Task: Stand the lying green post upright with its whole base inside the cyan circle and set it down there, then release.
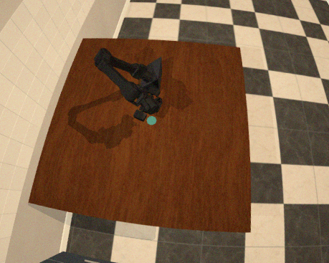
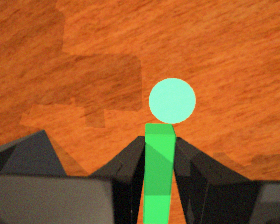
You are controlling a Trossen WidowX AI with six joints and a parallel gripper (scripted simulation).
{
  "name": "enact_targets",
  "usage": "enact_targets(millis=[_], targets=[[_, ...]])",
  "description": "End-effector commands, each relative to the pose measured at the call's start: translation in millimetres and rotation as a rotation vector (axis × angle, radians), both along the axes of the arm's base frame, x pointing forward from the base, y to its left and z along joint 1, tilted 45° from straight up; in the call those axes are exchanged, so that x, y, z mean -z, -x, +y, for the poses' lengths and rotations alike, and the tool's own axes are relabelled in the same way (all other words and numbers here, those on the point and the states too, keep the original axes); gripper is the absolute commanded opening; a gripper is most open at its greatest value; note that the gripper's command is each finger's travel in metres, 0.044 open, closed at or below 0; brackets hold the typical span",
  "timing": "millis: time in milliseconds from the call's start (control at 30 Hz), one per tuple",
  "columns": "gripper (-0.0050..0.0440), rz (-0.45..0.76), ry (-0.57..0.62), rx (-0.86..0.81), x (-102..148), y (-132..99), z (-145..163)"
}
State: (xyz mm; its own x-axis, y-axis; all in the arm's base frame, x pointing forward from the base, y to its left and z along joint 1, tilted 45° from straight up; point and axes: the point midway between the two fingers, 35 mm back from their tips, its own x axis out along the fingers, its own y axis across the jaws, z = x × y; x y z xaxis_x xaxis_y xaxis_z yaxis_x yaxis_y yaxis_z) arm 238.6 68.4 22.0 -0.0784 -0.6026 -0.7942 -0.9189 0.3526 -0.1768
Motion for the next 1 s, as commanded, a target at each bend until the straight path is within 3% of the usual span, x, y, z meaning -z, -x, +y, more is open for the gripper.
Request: enact_targets(millis=[0,967], targets=[[0.0022,-0.001,-0.027,0.007,-1.3,0.6,-1.0],[0.0022,0.052,-0.237,0.057,8.2,9.6,-9.2]])
